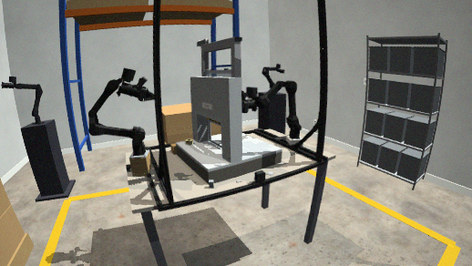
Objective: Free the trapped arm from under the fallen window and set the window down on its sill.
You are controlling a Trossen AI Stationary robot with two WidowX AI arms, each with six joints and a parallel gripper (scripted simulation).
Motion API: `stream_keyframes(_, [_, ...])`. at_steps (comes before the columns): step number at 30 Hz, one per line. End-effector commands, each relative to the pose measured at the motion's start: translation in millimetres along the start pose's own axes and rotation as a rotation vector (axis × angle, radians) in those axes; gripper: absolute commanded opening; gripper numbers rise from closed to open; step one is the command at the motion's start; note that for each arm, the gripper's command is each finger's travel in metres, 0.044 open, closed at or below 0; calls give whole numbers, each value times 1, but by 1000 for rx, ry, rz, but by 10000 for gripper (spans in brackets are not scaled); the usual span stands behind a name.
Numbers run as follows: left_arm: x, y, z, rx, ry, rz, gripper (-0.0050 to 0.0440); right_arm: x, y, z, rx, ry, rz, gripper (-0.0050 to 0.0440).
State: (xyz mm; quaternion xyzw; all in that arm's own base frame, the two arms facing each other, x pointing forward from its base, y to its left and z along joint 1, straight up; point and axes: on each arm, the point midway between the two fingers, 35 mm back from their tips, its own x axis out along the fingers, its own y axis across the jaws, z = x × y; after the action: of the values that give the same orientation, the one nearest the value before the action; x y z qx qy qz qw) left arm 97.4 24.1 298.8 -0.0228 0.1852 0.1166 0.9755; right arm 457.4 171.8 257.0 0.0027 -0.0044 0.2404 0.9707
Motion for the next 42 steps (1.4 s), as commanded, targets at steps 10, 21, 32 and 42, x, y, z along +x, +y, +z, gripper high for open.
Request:
stream_keyframes(10, [0,0,0,2,1,-2,400,-5,0,-1,-3,-81,-1,400])
stream_keyframes(21, [0,0,0,2,1,-2,400,-4,0,-32,-3,-55,-1,400])
stream_keyframes(32, [0,0,0,2,1,-2,400,-1,0,-58,-3,-48,-1,400])
stream_keyframes(42, [0,0,0,2,1,-2,400,0,0,-78,-3,-45,-1,400])
